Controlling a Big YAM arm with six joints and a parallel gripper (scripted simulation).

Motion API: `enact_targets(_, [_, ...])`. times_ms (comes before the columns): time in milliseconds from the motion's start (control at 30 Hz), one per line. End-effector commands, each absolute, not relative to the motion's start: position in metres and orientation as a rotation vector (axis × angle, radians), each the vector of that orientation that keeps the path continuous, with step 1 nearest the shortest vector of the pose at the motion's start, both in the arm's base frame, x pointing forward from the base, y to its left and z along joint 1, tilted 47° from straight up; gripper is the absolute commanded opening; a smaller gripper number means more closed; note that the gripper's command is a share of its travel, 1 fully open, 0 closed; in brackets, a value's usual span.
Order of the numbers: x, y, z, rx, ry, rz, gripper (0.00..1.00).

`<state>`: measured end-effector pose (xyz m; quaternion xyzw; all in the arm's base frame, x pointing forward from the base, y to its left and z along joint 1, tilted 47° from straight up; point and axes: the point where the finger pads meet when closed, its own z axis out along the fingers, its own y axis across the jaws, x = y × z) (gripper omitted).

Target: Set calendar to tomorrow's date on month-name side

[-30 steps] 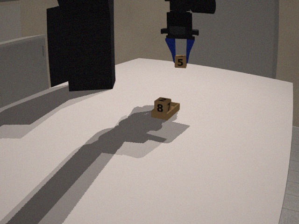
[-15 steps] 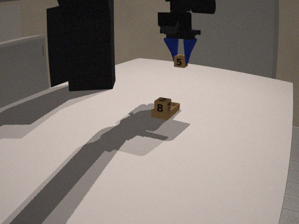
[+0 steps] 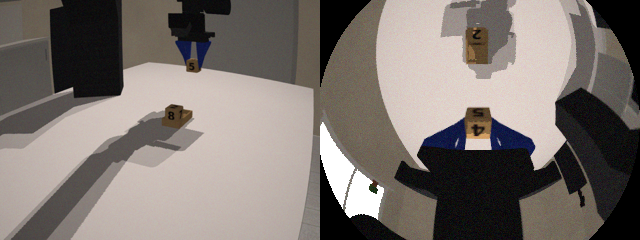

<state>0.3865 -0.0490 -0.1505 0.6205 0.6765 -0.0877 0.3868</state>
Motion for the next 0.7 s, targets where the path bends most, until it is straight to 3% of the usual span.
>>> enact_targets(0, [0.389, -0.052, -0.154, 1.589, 1.706, -0.220, 0.27])
enact_targets(667, [0.416, -0.095, -0.201, 1.583, 1.716, -0.227, 0.27])
